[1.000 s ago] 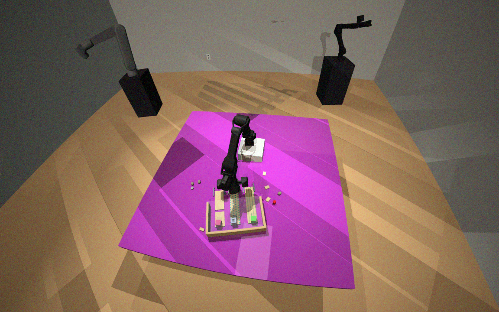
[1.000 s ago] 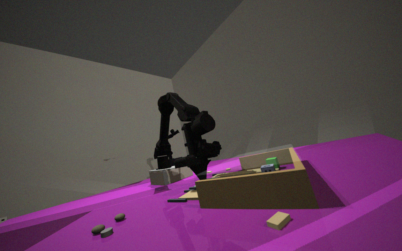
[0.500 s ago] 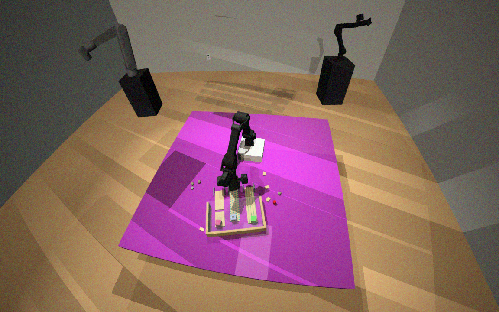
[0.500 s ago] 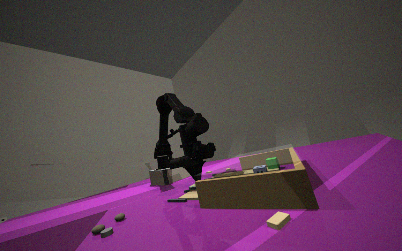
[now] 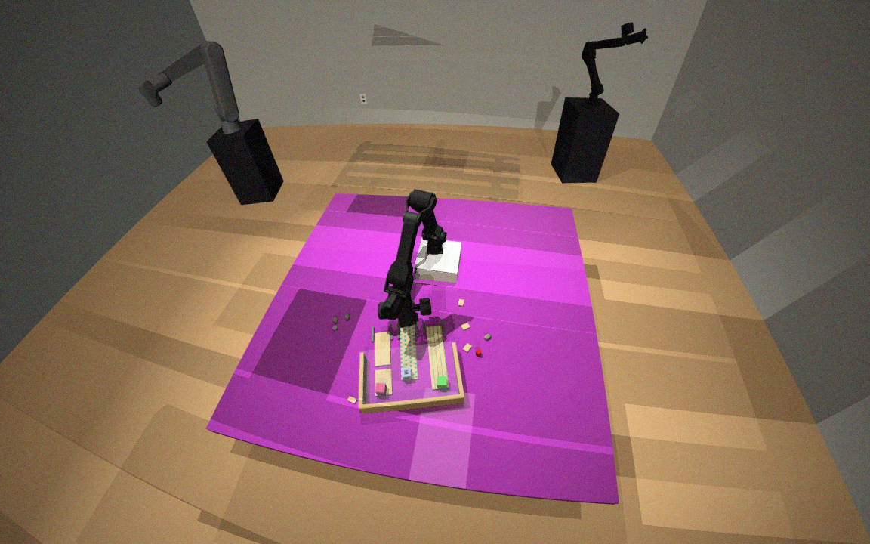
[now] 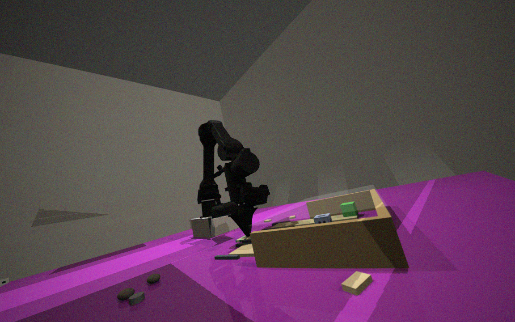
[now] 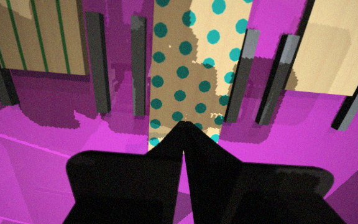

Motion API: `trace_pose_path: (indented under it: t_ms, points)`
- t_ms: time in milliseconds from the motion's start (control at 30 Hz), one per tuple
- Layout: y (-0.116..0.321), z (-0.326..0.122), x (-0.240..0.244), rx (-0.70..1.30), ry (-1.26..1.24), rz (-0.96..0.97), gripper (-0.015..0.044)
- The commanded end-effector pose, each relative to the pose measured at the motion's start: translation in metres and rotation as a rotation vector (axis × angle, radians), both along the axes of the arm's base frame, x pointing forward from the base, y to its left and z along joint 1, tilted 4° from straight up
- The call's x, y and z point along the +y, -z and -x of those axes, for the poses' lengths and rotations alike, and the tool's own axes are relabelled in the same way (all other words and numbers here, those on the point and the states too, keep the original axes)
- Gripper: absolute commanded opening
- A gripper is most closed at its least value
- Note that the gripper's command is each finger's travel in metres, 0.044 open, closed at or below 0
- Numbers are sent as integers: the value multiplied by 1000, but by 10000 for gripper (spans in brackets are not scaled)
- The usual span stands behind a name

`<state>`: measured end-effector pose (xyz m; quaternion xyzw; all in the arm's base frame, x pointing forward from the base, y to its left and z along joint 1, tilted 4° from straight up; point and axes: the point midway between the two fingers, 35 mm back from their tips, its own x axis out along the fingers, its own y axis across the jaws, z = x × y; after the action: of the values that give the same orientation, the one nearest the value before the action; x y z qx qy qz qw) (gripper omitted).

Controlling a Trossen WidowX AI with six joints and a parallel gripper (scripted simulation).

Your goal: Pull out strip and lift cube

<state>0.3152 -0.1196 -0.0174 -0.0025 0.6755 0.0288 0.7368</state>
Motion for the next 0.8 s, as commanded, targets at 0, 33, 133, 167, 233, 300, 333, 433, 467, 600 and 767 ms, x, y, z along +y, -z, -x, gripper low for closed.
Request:
trace_pose_path:
  t_ms: [0,33,133,167,233,300,333,433,467,600,767]
  points:
    - [5,13,0,21,0,-4,0]
    - [5,14,0,21,0,-4,0]
    - [5,19,0,21,0,-4,0]
    - [6,20,0,21,0,-4,0]
    - [6,23,-1,22,0,-4,0]
    - [6,26,-1,22,0,-4,0]
    - [6,27,-1,22,0,-4,0]
    - [7,32,-1,22,0,-4,0]
    - [7,33,-1,22,0,-4,0]
    - [7,39,-2,23,0,-4,0]
    - [8,46,-2,23,0,-3,0]
